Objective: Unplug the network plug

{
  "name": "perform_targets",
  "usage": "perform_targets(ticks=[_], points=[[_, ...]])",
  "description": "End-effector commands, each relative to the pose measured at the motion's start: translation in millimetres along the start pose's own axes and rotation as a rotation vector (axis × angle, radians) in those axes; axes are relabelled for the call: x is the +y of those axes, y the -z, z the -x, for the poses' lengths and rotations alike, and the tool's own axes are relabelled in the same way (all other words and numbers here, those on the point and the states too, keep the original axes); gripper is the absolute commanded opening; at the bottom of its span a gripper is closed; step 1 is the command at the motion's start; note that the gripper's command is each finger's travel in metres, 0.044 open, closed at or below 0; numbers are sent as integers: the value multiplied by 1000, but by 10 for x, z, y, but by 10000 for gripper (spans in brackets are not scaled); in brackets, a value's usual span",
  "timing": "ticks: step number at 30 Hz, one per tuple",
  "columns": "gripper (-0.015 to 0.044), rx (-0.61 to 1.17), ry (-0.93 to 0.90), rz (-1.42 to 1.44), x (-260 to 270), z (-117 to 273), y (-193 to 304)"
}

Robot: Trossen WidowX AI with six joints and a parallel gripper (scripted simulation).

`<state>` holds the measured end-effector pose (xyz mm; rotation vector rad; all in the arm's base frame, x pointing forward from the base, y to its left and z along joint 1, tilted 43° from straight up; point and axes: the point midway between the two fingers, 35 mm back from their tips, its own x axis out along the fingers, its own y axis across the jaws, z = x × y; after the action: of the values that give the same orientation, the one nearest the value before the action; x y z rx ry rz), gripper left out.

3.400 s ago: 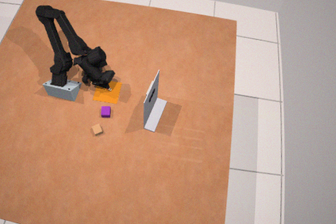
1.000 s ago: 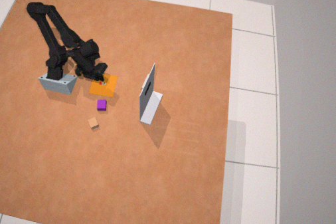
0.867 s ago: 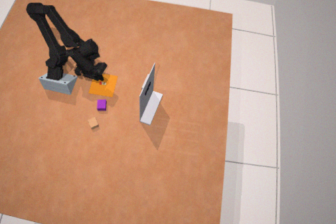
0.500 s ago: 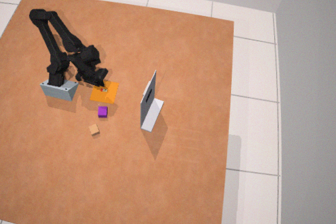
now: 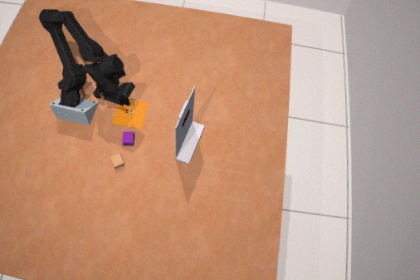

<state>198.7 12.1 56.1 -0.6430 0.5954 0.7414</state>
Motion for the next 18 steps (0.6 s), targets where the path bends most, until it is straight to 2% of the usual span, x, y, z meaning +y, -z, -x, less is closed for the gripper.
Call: perform_targets(ticks=[1,18], points=[[156,-2,1,7,-34,32,-9],[156,1,-3,8,-121,167,1]])
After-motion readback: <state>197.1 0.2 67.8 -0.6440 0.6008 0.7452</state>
